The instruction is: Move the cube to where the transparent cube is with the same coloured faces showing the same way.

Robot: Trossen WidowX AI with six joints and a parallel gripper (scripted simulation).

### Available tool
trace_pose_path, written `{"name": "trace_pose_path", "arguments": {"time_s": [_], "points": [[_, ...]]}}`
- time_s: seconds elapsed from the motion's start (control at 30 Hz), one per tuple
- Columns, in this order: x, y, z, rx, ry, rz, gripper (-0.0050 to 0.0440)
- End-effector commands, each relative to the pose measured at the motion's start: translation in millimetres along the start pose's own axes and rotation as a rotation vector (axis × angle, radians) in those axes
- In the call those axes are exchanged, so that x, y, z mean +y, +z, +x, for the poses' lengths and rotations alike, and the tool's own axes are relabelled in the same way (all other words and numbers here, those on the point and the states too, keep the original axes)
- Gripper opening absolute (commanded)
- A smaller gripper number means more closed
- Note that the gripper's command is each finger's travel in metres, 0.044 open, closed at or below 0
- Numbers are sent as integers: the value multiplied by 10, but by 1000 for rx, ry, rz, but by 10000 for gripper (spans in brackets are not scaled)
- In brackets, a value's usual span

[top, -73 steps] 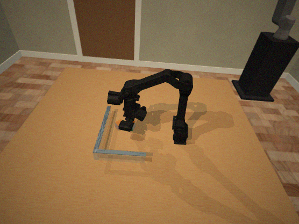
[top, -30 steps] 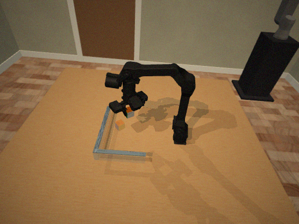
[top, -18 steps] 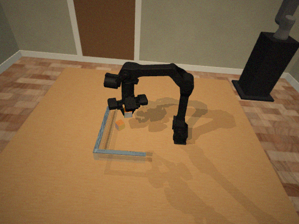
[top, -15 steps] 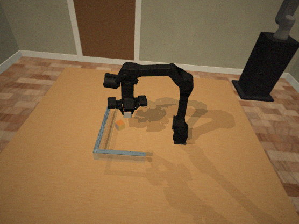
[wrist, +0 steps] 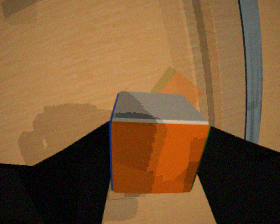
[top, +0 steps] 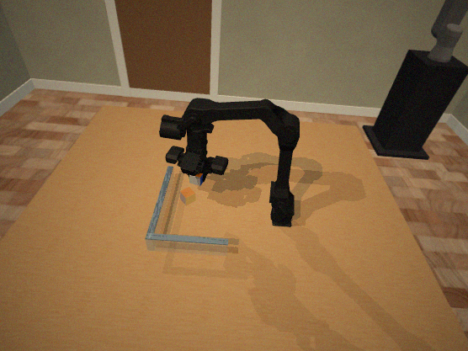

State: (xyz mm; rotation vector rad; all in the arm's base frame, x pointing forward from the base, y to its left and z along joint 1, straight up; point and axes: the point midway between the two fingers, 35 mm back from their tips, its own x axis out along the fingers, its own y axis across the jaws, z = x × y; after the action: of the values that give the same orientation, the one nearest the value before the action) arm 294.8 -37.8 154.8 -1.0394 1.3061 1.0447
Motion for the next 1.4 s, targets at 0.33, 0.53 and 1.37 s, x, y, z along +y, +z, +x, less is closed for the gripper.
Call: {"name": "trace_pose_path", "arguments": {"time_s": [0.33, 0.53, 1.37], "points": [[-108, -21, -17, -6, -28, 440, 0], [-145, -27, 7, -9, -28, 647, 0], [-272, -50, 94, -20, -25, 1374, 0]]}}
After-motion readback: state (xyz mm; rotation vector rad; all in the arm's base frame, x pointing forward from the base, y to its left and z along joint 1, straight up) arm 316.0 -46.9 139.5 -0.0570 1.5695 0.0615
